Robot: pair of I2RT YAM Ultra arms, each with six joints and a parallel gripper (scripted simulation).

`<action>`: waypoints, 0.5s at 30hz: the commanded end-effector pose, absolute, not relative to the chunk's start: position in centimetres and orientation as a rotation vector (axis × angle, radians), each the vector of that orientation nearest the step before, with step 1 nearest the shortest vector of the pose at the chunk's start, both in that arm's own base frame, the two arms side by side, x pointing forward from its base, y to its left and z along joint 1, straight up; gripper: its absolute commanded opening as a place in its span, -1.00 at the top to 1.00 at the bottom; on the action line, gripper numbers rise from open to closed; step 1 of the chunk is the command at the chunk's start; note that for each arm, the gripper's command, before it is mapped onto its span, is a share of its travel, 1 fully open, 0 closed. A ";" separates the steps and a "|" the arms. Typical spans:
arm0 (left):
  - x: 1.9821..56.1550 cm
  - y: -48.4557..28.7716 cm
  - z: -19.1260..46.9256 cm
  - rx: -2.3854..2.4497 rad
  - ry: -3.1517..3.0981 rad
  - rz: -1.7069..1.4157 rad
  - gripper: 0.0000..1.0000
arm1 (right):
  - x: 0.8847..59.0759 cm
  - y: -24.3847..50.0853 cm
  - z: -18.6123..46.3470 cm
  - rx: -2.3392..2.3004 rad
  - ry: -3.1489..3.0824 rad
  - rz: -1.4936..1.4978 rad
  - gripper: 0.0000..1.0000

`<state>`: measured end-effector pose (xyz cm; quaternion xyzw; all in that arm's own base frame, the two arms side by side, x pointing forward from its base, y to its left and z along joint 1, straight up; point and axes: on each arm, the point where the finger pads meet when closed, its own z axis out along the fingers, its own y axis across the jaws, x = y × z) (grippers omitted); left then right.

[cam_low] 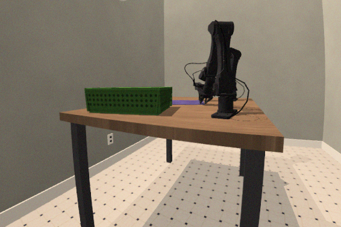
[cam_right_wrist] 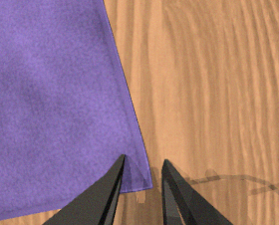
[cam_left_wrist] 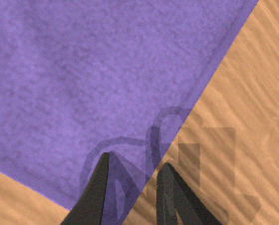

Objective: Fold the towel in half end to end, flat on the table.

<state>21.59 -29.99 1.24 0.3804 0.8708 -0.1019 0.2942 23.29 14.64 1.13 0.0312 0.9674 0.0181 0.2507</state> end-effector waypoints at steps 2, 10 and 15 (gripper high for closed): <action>21.3 -30.0 0.6 1.019 2.339 -0.272 0.45 | 23.3 13.8 0.3 0.095 2.629 0.020 0.32; 21.9 -29.8 0.6 1.019 2.333 -0.268 0.63 | 23.0 13.5 0.1 0.093 2.646 0.004 0.52; 22.0 -29.4 0.3 1.030 2.337 -0.260 0.79 | 23.2 14.3 0.4 0.102 2.636 0.006 0.69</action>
